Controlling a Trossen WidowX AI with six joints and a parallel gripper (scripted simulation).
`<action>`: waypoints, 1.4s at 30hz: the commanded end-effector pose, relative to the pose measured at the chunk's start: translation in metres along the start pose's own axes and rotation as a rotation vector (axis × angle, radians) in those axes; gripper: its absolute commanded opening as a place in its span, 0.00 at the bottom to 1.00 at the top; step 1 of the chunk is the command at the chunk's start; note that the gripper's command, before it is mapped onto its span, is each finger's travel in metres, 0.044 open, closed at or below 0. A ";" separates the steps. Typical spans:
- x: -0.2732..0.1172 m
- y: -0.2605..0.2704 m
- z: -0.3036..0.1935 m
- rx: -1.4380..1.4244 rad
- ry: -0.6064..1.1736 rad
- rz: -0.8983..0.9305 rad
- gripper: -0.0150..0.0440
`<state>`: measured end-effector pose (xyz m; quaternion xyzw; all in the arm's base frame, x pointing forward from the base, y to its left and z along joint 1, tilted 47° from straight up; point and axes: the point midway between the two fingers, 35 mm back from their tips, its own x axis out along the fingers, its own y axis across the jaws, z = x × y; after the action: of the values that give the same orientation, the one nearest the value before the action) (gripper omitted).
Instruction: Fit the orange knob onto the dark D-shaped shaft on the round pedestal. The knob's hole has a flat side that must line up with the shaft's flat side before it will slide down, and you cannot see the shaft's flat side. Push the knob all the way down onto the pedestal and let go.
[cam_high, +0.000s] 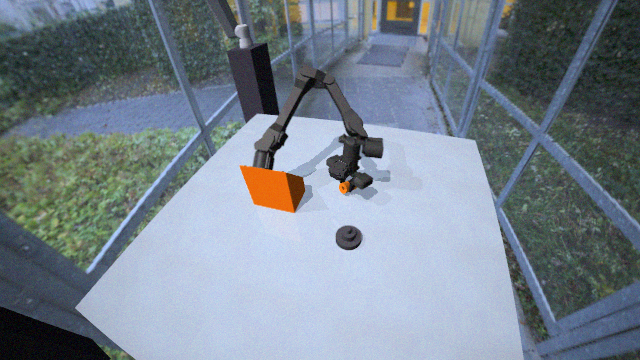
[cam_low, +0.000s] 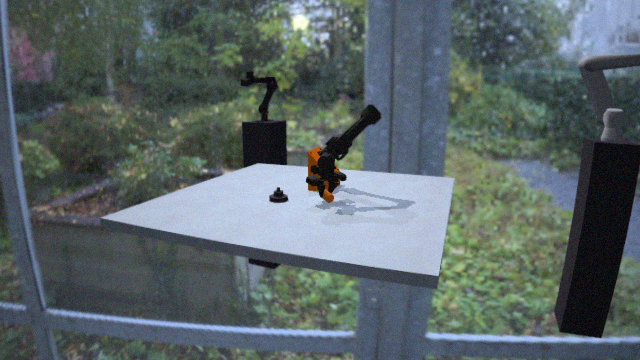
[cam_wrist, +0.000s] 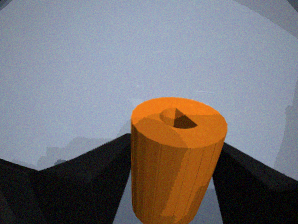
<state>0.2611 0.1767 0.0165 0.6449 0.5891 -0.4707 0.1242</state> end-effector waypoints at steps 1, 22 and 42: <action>-0.003 0.001 -0.005 -0.009 -0.054 0.003 0.56; -0.010 0.001 -0.021 -0.010 -0.323 0.003 0.56; -0.013 0.000 -0.037 -0.011 -0.562 0.003 0.56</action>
<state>0.2771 0.1925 0.0432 0.4976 0.5398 -0.6196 0.2775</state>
